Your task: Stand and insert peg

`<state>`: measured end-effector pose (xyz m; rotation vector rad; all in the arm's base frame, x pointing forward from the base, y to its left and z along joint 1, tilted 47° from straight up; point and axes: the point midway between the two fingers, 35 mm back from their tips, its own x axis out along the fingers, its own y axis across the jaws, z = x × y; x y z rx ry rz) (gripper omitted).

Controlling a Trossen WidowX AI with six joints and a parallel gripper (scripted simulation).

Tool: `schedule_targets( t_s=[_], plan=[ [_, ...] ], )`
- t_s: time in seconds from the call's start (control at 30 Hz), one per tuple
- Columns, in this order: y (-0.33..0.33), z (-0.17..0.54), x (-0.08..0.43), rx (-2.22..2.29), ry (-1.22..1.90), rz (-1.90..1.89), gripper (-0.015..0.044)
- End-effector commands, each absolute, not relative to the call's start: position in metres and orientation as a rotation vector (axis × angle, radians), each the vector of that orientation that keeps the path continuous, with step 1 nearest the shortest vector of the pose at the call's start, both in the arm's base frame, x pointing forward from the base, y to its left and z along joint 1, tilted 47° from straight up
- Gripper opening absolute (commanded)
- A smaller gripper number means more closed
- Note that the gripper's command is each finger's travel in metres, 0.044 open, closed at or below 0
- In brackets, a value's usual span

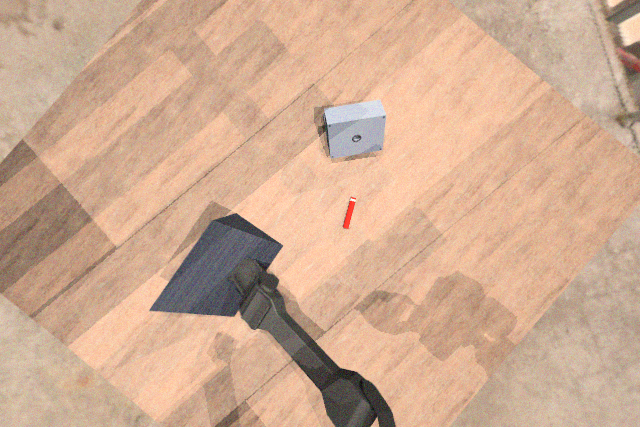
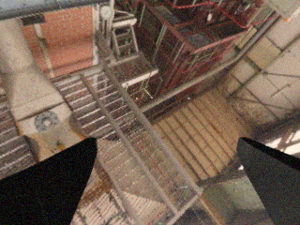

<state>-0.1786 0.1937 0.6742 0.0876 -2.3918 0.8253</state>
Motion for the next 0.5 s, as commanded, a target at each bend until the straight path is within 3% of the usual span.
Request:
schedule_targets(
  t_s=[0.0, 0.47],
  plan=[
    [0.221, 0.666, -0.171, 0.002, -2.308, 0.944, 0.0440],
    [0.295, 0.637, -0.133, -0.231, -1.998, 1.216, 0.0440]
  ],
)
